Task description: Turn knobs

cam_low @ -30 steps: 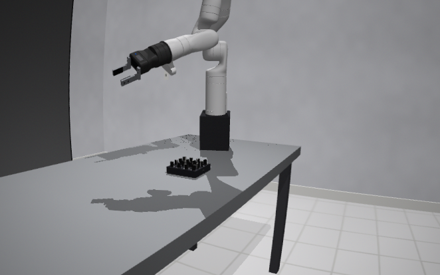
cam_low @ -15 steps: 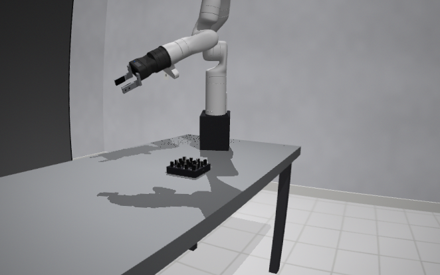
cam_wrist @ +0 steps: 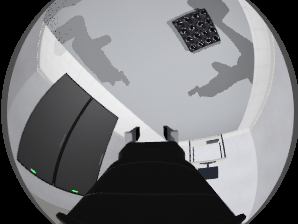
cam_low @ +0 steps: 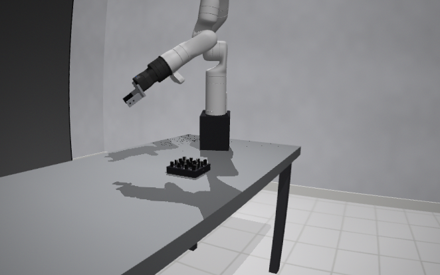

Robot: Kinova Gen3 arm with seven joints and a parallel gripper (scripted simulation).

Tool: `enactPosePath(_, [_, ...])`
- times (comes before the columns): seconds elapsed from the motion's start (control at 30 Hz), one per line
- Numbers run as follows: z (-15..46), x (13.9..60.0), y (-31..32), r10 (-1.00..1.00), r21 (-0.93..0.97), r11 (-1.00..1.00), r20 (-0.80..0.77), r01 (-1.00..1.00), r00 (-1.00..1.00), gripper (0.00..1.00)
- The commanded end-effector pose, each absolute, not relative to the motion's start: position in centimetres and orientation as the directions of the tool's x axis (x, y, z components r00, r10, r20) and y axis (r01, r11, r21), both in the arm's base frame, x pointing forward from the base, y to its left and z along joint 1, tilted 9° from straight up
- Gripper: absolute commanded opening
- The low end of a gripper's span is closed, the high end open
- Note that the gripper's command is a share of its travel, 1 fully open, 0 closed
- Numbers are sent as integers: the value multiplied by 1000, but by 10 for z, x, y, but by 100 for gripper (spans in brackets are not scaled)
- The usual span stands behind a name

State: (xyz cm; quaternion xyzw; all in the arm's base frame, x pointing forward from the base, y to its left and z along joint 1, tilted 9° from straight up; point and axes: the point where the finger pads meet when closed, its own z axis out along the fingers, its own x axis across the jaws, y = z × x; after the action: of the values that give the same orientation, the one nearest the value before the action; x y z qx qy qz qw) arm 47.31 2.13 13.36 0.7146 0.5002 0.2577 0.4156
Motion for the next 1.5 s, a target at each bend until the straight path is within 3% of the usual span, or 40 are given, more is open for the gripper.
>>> enactPosePath(0.0, [123,467,17,903,834,-246,11,495,429,100])
enactPosePath(0.3, [86,439,19,736,719,-561,209,409,643,100])
enactPosePath(0.7, [31,389,47,172,376,-927,399,11,901,100])
enactPosePath(0.8, [27,385,51,116,344,-938,402,-32,908,100])
enactPosePath(1.2, [-5,350,101,-498,24,-848,305,-529,812,100])
enactPosePath(1.47, [-5,350,101,-498,24,-848,305,-529,812,100])
